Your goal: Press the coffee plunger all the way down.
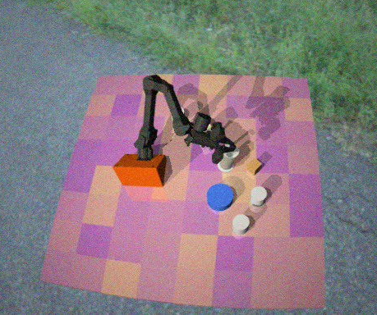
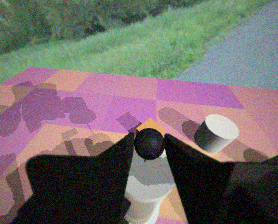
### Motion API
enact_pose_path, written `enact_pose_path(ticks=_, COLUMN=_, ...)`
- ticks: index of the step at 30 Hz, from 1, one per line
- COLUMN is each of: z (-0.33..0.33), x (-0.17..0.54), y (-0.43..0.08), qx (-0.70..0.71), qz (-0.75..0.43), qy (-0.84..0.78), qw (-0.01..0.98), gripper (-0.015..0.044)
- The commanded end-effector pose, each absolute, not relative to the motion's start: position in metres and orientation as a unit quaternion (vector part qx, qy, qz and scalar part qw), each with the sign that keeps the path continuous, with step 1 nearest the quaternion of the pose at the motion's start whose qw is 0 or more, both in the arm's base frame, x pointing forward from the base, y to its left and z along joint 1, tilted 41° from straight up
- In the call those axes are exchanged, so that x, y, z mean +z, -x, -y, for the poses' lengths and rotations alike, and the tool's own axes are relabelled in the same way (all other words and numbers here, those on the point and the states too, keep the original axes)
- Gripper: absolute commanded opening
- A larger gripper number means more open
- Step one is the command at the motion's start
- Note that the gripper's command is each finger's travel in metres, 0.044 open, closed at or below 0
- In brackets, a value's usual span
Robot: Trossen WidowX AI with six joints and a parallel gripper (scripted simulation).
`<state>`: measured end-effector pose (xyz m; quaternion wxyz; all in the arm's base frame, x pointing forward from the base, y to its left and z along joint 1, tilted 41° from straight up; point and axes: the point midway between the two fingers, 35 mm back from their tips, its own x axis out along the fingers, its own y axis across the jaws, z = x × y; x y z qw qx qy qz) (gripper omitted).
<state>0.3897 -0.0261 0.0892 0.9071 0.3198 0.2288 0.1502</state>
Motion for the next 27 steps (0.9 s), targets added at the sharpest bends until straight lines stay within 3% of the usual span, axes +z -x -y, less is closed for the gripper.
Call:
enact_pose_path(ticks=1, z=0.0237, x=0.0864, y=-0.3897, qx=0.153, qz=-0.235, qy=-0.323, qw=0.904, gripper=0.0119)
enact_pose_path(ticks=15, z=0.0261, x=0.0888, y=-0.3903, qx=0.151, qz=-0.230, qy=-0.320, qw=0.907, gripper=0.0119)
enact_pose_path(ticks=27, z=0.0261, x=0.0888, y=-0.3903, qx=0.151, qz=-0.230, qy=-0.320, qw=0.907, gripper=0.0434)
